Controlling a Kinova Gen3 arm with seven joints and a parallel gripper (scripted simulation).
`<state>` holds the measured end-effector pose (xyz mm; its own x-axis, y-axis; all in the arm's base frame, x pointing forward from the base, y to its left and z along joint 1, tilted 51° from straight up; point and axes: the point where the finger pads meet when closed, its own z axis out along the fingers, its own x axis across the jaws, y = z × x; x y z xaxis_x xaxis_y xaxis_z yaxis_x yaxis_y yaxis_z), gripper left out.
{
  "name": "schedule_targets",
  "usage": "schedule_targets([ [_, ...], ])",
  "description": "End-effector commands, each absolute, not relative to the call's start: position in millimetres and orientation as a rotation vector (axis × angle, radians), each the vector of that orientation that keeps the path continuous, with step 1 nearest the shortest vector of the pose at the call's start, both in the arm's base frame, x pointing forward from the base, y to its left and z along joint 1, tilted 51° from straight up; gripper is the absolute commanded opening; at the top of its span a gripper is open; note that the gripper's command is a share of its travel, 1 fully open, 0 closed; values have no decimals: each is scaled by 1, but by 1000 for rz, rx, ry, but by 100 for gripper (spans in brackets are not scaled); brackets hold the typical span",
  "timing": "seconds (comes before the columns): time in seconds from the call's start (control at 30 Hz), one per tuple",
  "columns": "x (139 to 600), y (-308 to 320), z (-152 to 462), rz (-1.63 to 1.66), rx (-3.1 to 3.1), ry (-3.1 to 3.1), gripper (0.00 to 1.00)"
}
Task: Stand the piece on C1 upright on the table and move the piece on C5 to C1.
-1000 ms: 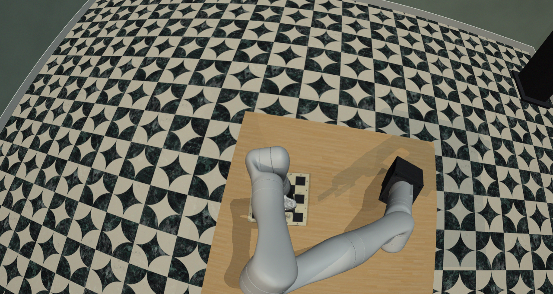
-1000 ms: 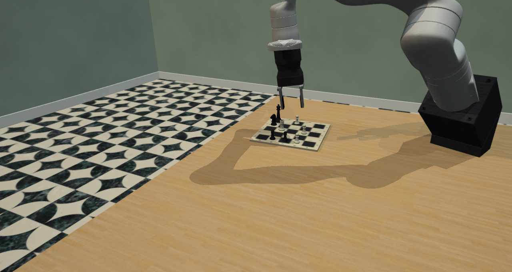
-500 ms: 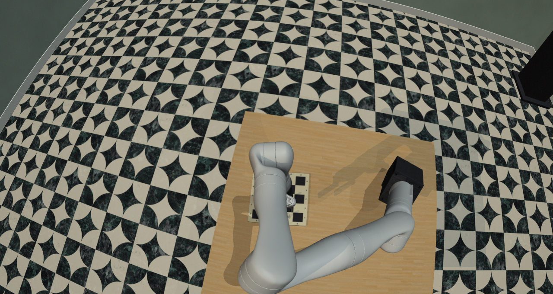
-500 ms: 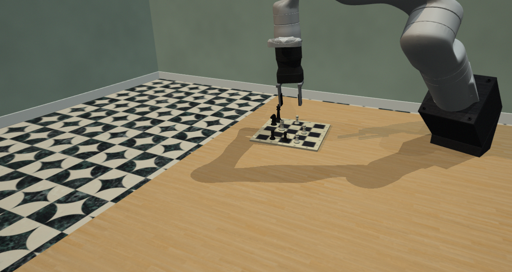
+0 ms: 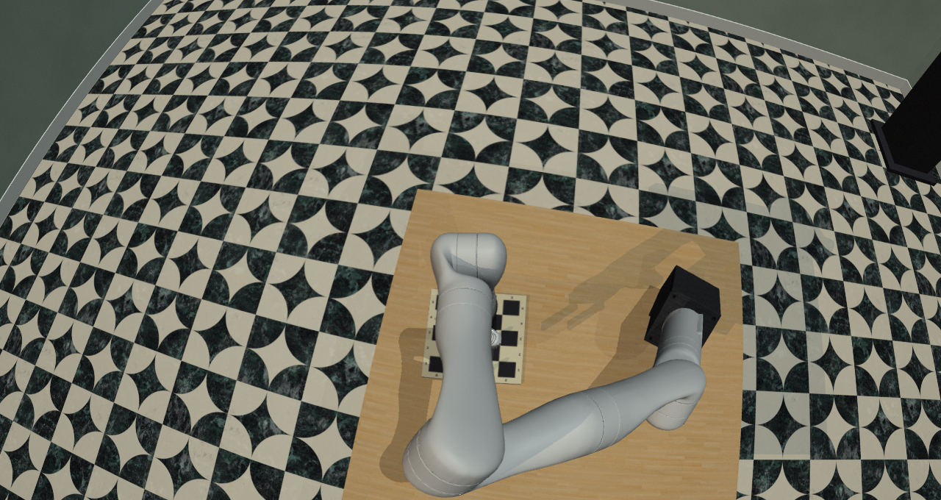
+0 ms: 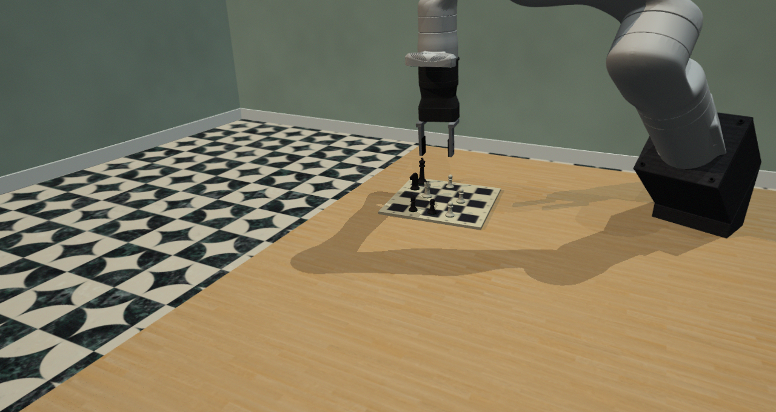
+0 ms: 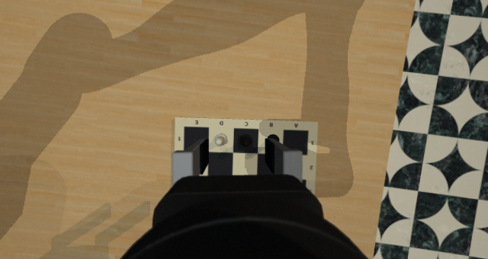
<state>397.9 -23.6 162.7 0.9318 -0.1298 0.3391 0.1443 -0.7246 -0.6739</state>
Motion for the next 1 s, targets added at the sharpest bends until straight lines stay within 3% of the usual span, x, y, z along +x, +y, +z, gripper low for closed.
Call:
schedule_targets([
  [0.0,398,-25,162,-474,-2334,-5,100],
  [0.97,403,-36,165,-486,-2302,110,100],
])
